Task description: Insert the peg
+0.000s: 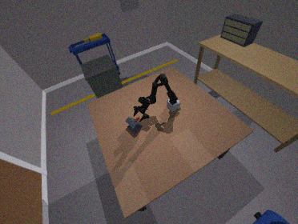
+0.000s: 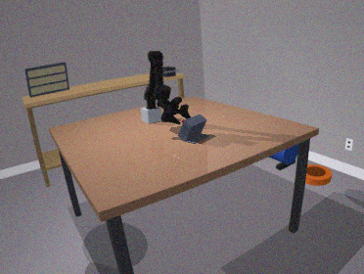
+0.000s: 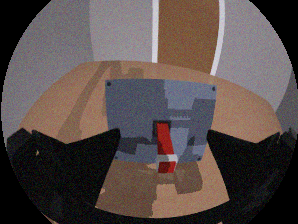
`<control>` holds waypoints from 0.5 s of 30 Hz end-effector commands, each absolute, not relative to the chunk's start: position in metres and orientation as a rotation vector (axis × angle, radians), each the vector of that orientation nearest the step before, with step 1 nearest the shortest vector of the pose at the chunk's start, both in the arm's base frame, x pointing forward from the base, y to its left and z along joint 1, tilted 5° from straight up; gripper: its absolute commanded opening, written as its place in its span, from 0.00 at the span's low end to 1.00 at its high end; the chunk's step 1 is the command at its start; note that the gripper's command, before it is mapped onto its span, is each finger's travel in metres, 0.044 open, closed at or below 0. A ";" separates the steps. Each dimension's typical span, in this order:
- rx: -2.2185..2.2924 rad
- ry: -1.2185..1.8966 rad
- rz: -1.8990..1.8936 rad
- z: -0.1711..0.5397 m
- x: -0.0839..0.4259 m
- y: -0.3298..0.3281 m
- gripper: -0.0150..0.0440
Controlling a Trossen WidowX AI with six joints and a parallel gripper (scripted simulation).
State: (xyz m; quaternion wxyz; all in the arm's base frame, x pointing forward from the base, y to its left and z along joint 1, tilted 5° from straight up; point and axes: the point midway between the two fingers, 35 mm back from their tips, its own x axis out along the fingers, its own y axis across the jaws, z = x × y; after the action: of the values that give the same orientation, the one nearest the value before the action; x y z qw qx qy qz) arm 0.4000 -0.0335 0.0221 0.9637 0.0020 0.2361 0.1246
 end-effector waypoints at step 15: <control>0.003 0.485 0.254 0.032 0.385 -0.040 1.00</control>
State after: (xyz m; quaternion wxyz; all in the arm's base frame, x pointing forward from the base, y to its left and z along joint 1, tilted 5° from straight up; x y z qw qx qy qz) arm 0.3878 -0.0396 0.0316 0.9636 0.0019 0.2370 0.1238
